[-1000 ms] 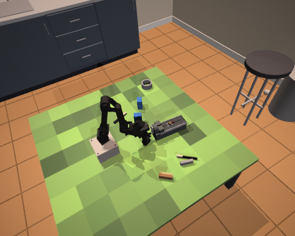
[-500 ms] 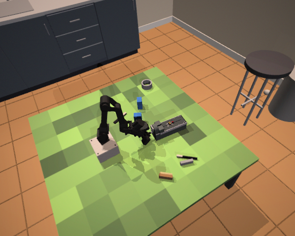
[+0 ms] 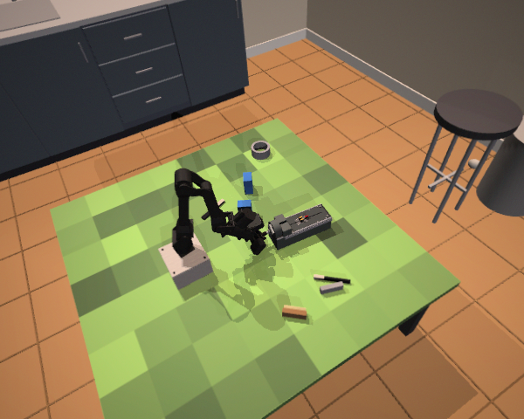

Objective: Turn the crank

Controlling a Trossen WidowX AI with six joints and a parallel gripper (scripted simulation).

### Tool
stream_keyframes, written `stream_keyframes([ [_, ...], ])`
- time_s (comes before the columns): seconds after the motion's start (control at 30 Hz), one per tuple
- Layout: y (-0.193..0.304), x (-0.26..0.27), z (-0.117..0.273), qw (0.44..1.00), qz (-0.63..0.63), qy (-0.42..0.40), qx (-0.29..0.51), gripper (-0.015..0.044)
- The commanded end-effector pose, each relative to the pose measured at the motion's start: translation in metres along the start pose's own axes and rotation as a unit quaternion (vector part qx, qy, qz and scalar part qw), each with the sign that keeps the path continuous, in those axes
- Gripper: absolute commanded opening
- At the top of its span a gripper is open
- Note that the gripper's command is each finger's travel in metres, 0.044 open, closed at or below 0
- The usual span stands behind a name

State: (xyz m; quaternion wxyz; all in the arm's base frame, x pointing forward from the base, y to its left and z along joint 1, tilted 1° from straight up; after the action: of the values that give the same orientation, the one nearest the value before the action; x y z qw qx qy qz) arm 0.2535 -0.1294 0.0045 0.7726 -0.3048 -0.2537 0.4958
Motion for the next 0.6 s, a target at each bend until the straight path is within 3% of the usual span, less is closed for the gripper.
stream_keyframes([
  [0.0, -0.002, 0.007, 0.003, 1.000, 0.002, -0.010, -0.002, 0.0000],
  [0.57, -0.011, 0.015, 0.014, 1.000, 0.002, -0.010, -0.002, 0.0000],
])
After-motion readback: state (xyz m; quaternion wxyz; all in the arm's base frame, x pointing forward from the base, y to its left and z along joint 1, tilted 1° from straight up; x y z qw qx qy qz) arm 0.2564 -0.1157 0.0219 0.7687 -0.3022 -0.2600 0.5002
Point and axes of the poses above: the point midway between the two fingers, 35 mm back from their tips, its own z axis back along the fingers, its own x axis across the jaws, y = z × x, the point moved 4 cm from there along z, back along the fingers, and after that the axes turned 8 degrees about -z, right-handed, at the moved point
